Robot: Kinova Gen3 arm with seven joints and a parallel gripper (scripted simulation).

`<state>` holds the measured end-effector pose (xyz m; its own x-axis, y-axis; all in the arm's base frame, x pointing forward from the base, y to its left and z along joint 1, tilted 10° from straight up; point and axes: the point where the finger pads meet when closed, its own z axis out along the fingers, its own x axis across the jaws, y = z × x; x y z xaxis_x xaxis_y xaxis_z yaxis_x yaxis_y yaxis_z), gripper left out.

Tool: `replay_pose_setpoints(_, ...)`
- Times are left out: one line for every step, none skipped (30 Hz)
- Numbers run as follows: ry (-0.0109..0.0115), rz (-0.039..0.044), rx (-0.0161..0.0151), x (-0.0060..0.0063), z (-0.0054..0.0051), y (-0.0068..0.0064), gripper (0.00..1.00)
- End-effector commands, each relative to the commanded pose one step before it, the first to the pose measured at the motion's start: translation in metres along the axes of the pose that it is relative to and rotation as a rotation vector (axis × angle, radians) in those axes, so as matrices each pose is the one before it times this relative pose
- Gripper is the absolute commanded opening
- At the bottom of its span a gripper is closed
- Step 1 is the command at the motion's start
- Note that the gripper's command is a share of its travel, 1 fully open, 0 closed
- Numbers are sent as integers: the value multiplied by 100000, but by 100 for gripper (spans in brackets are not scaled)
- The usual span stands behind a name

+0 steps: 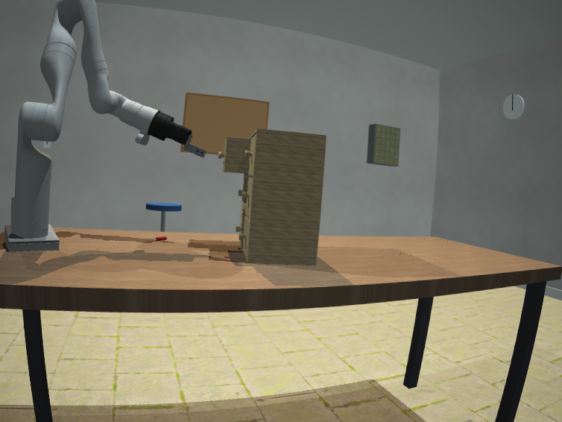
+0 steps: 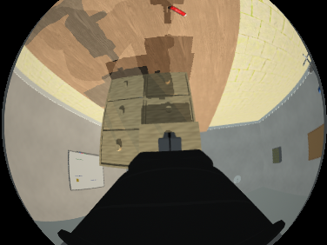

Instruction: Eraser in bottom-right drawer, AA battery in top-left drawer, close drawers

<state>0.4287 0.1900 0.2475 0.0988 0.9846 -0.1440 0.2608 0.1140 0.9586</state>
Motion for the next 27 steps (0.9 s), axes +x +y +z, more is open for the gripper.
replay_pose_setpoints(26, 87, -85, 11, 1, 50, 0)
replay_pose_setpoints(0, 0, 0, 0, 0, 0, 0)
replay_pose_setpoints(0, 0, 0, 0, 1, 0, 0)
replay_pose_setpoints(0, 0, 0, 0, 2, 1, 0)
replay_pose_setpoints(0, 0, 0, 0, 4, 1, 0)
replay_pose_setpoints(0, 0, 0, 0, 6, 2, 0)
replay_pose_setpoints(0, 0, 0, 0, 8, 3, 0)
replay_pose_setpoints(0, 0, 0, 0, 10, 4, 0)
replay_pose_setpoints(0, 0, 0, 0, 13, 5, 0)
replay_pose_setpoints(0, 0, 0, 0, 16, 6, 0)
replay_pose_setpoints(0, 0, 0, 0, 19, 7, 0)
replay_pose_setpoints(0, 0, 0, 0, 22, 8, 0)
replay_pose_setpoints(0, 0, 0, 0, 25, 9, 0)
replay_pose_setpoints(0, 0, 0, 0, 0, 0, 0)
replay_pose_setpoints(0, 0, 0, 0, 0, 0, 0)
replay_pose_setpoints(0, 0, 0, 0, 29, 10, 0)
replay_pose_setpoints(0, 0, 0, 0, 33, 12, 0)
replay_pose_setpoints(0, 0, 0, 0, 37, 13, 0)
replay_pose_setpoints(0, 0, 0, 0, 41, 15, 0)
replay_pose_setpoints(0, 0, 0, 0, 45, 16, 0)
replay_pose_setpoints(0, 0, 0, 0, 49, 18, 0)
replay_pose_setpoints(0, -1, 0, 0, 53, 19, 0)
replay_pose_setpoints(0, -1, -1, -1, 57, 21, 0)
replay_pose_setpoints(0, 1, 1, 1, 62, 22, 0)
replay_pose_setpoints(0, 1, 1, 0, 66, 24, 0)
replay_pose_setpoints(0, 0, 0, 0, 71, 26, 0)
replay_pose_setpoints(0, 0, 0, 0, 75, 27, 0)
